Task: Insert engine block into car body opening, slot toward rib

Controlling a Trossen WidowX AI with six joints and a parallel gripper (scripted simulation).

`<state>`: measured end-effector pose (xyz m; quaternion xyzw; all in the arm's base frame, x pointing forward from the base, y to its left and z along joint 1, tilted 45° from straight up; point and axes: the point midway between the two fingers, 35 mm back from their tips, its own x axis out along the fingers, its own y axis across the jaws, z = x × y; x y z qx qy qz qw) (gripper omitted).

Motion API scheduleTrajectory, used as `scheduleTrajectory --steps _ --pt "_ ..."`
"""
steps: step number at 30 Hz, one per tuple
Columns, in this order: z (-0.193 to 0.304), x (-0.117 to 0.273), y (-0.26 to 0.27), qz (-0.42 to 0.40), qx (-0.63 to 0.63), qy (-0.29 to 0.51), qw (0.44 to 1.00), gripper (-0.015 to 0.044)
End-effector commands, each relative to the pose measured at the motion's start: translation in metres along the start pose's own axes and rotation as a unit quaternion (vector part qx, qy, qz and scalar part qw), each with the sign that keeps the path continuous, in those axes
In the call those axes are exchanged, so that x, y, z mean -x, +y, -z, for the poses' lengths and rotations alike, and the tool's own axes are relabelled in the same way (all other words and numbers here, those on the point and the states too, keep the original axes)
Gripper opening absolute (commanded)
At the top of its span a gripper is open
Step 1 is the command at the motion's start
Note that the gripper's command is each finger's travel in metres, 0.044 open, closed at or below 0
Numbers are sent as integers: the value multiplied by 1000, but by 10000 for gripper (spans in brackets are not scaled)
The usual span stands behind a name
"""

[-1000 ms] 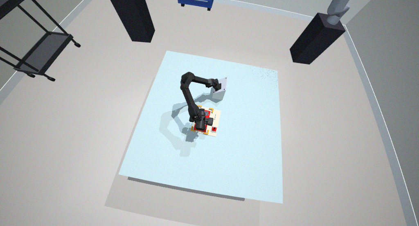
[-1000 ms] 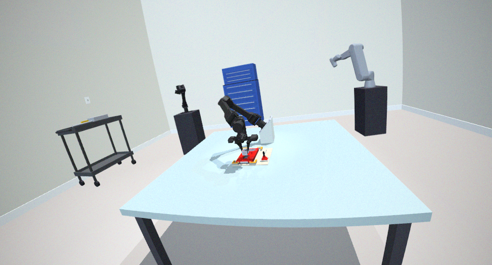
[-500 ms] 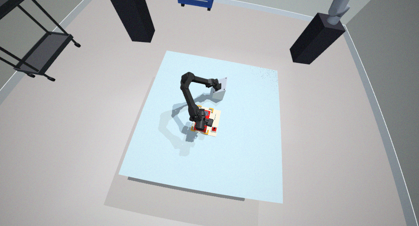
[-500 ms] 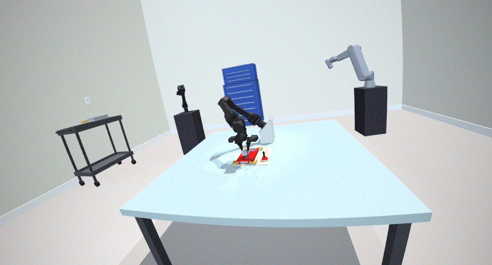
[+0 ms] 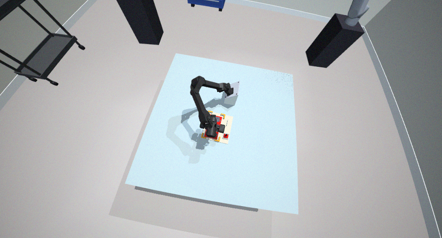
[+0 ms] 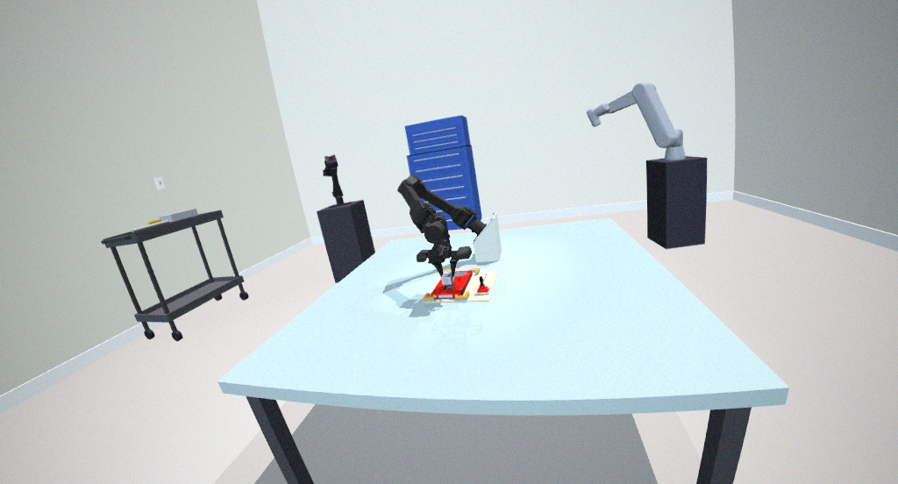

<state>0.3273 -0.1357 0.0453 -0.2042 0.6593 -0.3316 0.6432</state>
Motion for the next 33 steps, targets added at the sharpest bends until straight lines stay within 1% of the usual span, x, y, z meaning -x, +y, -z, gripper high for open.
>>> scheduleTrajectory --steps 1,14,33 --pt "0 -2 0 2 -20 0 1000 158" --pt "0 -4 0 2 2 0 1000 158" --pt "0 -8 0 2 -2 0 1000 158"
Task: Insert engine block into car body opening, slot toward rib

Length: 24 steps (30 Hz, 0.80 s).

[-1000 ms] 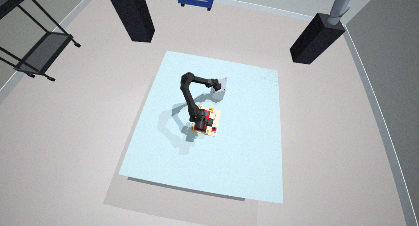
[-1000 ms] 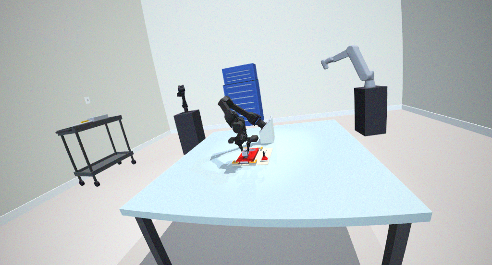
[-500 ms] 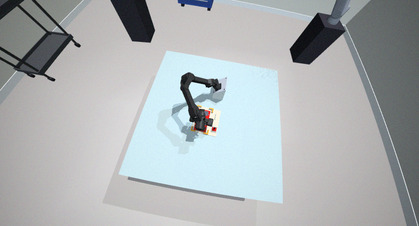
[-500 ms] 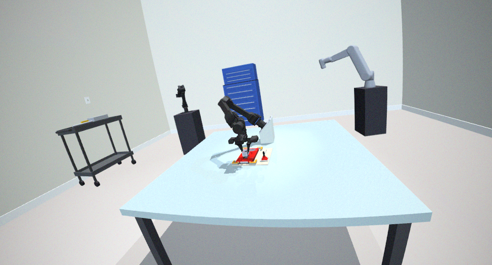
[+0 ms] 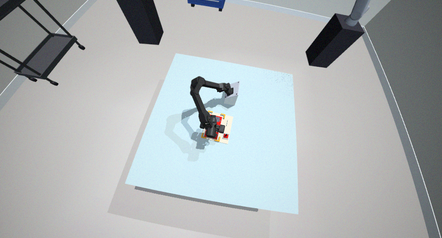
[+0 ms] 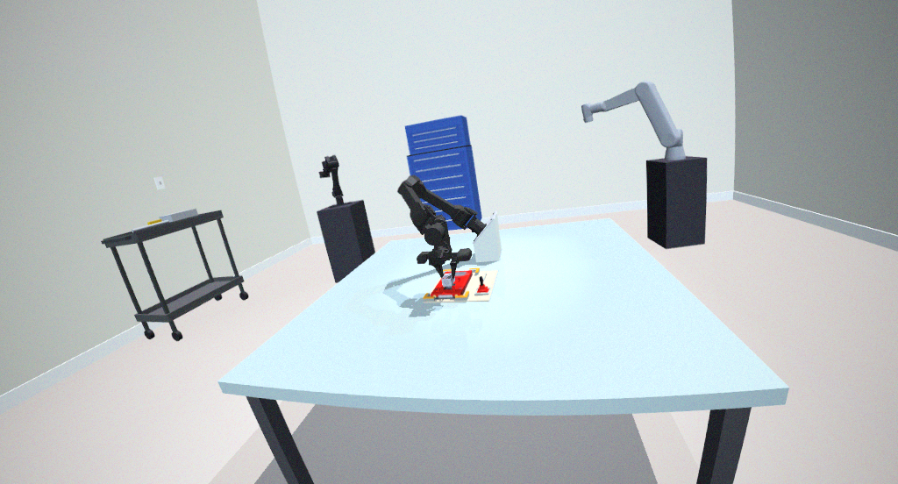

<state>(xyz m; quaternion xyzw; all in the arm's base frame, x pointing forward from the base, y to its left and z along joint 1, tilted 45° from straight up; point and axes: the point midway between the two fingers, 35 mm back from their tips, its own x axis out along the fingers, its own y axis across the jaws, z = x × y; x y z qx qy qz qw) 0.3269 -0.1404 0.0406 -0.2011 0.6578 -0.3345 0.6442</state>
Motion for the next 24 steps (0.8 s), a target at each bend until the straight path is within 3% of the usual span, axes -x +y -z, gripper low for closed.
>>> scheduleTrajectory --steps 1,24 --pt "0 -2 0 2 3 0 1000 158" --pt "0 -6 0 2 3 0 1000 158"
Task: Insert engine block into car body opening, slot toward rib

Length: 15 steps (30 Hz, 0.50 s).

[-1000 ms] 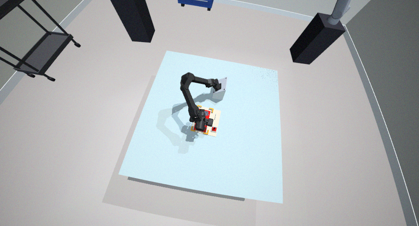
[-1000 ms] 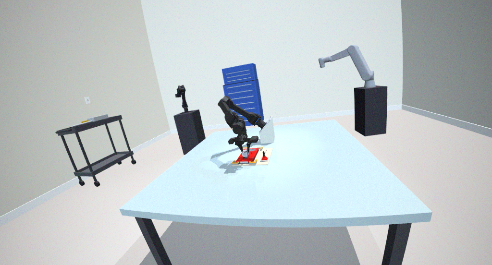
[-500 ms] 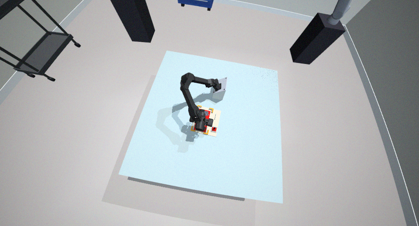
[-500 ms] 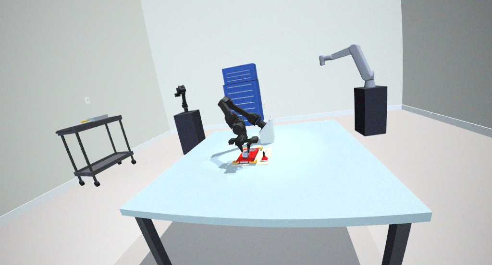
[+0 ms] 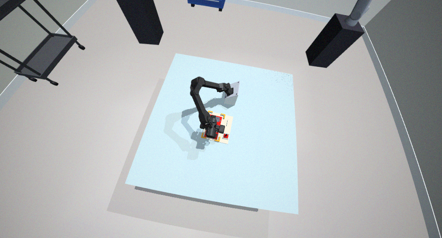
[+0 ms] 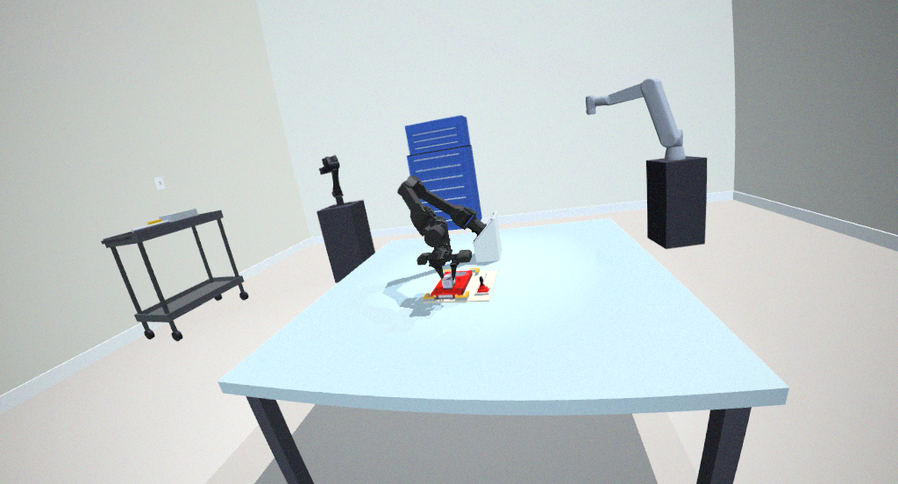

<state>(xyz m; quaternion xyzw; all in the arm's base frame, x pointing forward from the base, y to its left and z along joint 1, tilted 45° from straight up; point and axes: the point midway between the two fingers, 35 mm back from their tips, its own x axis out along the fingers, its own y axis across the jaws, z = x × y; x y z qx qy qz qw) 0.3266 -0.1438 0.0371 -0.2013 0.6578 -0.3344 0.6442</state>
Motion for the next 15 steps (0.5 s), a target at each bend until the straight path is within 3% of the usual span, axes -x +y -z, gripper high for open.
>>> scheduleTrajectory --steps 1,15 --pt "0 -2 0 2 3 0 1000 158" --pt "0 -4 0 2 3 0 1000 158"
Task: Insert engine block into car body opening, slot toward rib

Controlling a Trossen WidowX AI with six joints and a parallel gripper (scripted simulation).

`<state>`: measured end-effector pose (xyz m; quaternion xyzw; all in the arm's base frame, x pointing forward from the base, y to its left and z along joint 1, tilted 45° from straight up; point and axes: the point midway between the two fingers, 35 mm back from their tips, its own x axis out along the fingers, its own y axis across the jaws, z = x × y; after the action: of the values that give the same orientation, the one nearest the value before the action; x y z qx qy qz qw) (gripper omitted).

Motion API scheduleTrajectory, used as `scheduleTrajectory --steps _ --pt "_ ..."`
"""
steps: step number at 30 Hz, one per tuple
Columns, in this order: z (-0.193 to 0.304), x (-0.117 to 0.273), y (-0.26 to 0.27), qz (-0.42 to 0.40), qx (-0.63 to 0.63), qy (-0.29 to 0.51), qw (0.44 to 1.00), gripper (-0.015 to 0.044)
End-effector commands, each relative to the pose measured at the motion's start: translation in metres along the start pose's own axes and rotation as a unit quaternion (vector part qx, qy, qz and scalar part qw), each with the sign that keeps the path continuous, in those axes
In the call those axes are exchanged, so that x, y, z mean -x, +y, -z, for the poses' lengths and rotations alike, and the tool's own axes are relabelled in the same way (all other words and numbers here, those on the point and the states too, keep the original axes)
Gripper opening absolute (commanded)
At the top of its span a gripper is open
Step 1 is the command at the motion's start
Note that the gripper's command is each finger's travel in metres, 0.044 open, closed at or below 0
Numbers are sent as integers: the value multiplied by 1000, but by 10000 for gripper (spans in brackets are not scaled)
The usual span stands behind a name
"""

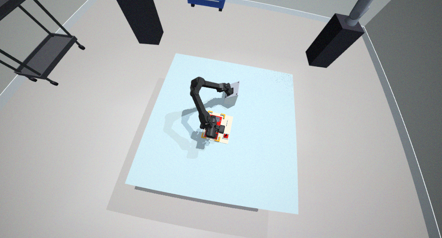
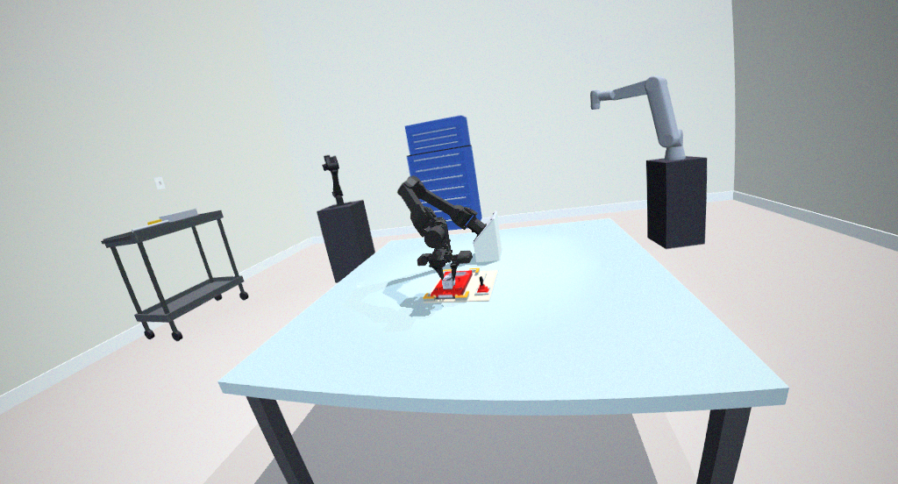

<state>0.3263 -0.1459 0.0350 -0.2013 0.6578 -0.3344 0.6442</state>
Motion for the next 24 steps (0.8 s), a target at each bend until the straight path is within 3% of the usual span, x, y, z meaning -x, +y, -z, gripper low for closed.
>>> scheduleTrajectory --steps 1,24 --pt "0 -2 0 2 3 0 1000 158" --pt "0 -6 0 2 2 0 1000 158"
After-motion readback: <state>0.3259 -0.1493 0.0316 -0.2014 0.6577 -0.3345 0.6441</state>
